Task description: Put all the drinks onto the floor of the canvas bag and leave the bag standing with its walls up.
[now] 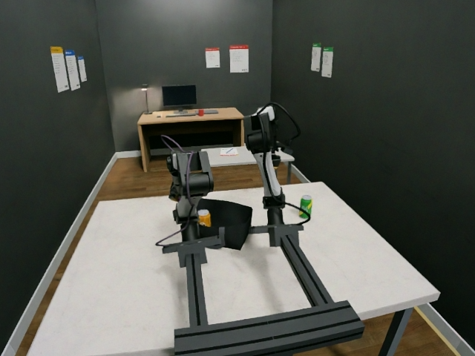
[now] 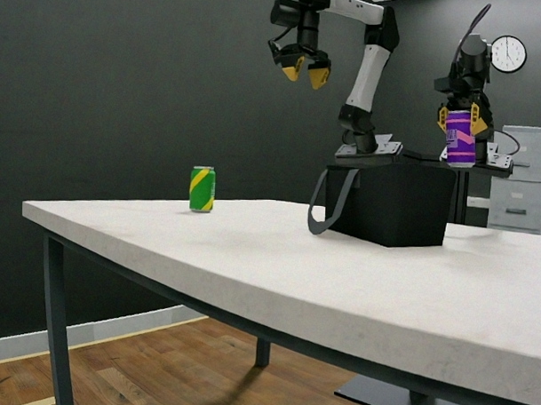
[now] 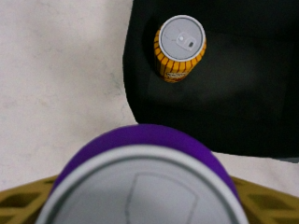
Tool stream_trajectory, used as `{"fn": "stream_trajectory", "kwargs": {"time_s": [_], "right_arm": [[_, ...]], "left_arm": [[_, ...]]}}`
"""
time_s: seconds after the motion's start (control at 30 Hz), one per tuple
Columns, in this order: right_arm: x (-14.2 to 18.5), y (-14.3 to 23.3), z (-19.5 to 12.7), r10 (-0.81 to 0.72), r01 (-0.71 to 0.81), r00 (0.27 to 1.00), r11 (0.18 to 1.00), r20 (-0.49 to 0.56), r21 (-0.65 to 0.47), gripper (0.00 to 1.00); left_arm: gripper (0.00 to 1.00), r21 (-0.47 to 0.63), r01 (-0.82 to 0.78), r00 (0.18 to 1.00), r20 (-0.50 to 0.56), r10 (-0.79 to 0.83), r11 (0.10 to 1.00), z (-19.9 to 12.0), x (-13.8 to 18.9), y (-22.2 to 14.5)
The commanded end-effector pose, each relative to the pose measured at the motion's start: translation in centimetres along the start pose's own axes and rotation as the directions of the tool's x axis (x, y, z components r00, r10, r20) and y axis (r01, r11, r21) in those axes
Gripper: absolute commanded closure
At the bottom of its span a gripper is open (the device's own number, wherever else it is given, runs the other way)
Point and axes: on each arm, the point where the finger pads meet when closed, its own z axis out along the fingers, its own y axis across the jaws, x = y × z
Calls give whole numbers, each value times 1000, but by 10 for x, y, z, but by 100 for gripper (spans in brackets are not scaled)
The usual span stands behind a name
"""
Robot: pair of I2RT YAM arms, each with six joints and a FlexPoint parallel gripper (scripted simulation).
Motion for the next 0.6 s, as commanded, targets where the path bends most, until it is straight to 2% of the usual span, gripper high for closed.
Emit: {"fn": "stream_trajectory", "kwargs": {"time_s": [0.0, 0.2, 0.23, 0.3, 0.57], "right_arm": [[2, 2, -3, -11, 11, 1000, 1000, -2, -22, 0], [2, 2, -3, -11, 11, 1000, 1000, -2, -22, 0], [2, 2, -3, -11, 11, 1000, 1000, -2, -22, 0], [2, 2, -3, -11, 11, 1000, 1000, -2, -22, 0], [2, 2, -3, -11, 11, 1000, 1000, -2, -22, 0]], "left_arm": [[33, -45, -6, 995, 99, 10, 999, -15, -27, 10], [33, -29, -13, 995, 96, 16, 999, -14, -27, 7], [33, -123, 50, 995, 89, -39, 991, -15, -28, 21], [33, -110, 47, 997, 70, -39, 993, -9, -29, 16], [33, -100, 55, 994, 99, -45, 993, -3, -46, -2]]}}
